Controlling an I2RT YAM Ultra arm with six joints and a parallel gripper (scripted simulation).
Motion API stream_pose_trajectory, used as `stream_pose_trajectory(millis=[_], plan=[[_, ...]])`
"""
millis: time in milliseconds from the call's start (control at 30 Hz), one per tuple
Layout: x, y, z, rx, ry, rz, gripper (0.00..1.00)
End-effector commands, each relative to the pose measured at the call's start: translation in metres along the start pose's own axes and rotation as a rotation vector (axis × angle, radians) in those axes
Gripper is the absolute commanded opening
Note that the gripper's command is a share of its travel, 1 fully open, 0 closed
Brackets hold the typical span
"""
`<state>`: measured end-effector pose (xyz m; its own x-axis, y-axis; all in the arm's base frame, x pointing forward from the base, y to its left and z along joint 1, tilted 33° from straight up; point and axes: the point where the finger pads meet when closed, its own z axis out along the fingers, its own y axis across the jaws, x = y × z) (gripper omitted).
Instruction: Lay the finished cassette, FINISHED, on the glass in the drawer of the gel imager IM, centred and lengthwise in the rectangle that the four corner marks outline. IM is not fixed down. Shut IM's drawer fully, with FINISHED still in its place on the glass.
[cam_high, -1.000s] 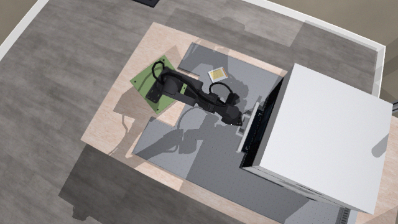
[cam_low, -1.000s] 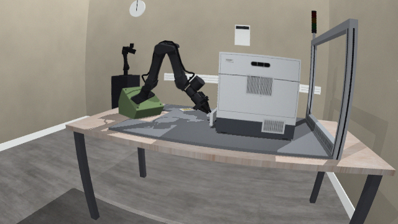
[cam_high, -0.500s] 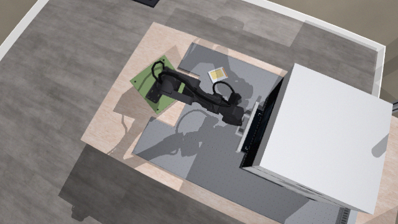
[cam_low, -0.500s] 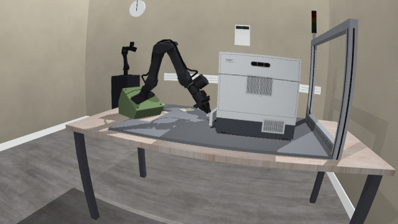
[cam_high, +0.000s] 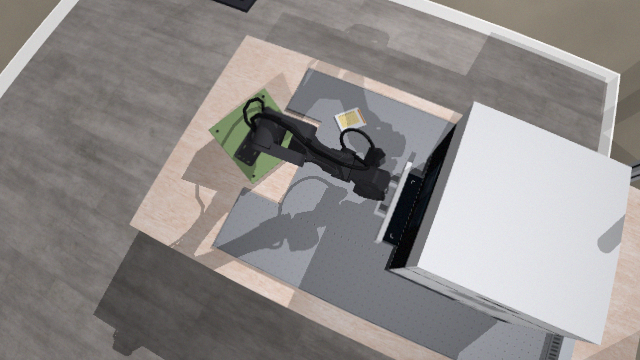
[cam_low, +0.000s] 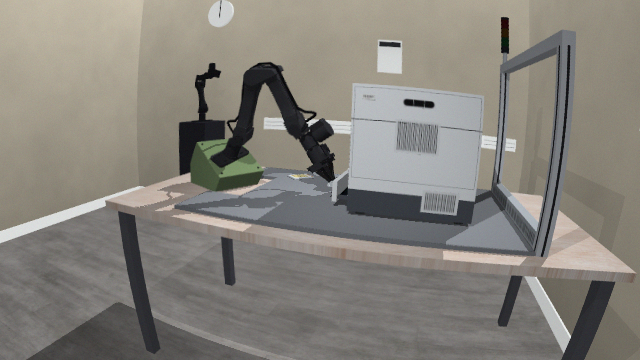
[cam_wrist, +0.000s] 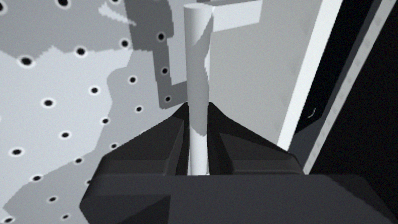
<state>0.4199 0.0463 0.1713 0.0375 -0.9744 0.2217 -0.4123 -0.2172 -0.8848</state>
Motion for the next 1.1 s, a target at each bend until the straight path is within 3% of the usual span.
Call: stream_pose_trajectory(millis=[0, 400, 1067], plan=[[-0.003, 0.013, -0.011, -0.043, -0.004, -0.002, 0.00], [-0.003, 0.025, -0.020, -0.043, -0.004, -0.002, 0.00], [-0.003, 0.023, -0.020, -0.039, -0.004, -0.001, 0.00]])
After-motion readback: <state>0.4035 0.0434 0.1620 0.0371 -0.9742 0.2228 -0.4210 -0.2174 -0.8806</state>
